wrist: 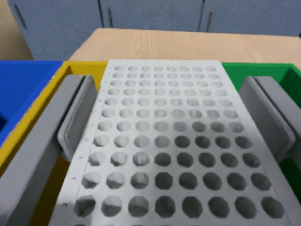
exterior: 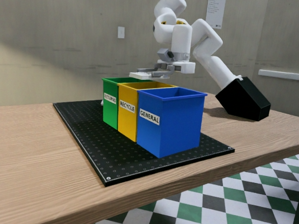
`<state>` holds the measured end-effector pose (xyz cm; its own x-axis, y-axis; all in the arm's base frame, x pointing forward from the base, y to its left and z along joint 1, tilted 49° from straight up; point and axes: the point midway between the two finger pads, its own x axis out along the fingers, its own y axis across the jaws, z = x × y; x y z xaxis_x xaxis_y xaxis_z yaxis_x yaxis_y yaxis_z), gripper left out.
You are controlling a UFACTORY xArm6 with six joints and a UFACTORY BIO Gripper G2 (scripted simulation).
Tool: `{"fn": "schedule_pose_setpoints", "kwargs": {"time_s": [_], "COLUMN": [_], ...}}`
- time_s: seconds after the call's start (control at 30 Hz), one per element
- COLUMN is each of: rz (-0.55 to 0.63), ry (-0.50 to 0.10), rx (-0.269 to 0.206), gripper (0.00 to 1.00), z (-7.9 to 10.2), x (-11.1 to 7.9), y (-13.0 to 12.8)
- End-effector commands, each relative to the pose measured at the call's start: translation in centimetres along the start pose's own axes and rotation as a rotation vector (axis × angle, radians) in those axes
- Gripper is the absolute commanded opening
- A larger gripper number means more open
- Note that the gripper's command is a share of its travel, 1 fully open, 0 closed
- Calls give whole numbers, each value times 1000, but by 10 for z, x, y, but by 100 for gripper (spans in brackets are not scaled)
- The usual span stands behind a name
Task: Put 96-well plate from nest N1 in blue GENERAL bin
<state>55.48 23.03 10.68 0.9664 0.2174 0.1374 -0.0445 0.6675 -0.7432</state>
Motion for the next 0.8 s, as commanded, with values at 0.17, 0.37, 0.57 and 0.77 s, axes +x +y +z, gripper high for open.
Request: {"fn": "schedule_pose_setpoints", "kwargs": {"time_s": [0.17, 0.37, 0.57, 0.77], "rz": [-2, -2, -2, -2], "ry": [-3, -3, -3, -3], "rx": [1, 1, 2, 2], "gripper": [0, 0, 0, 0], "z": [1, 1, 1, 1], "x": [6, 10, 14, 17], "y": [24, 44, 64, 77]}}
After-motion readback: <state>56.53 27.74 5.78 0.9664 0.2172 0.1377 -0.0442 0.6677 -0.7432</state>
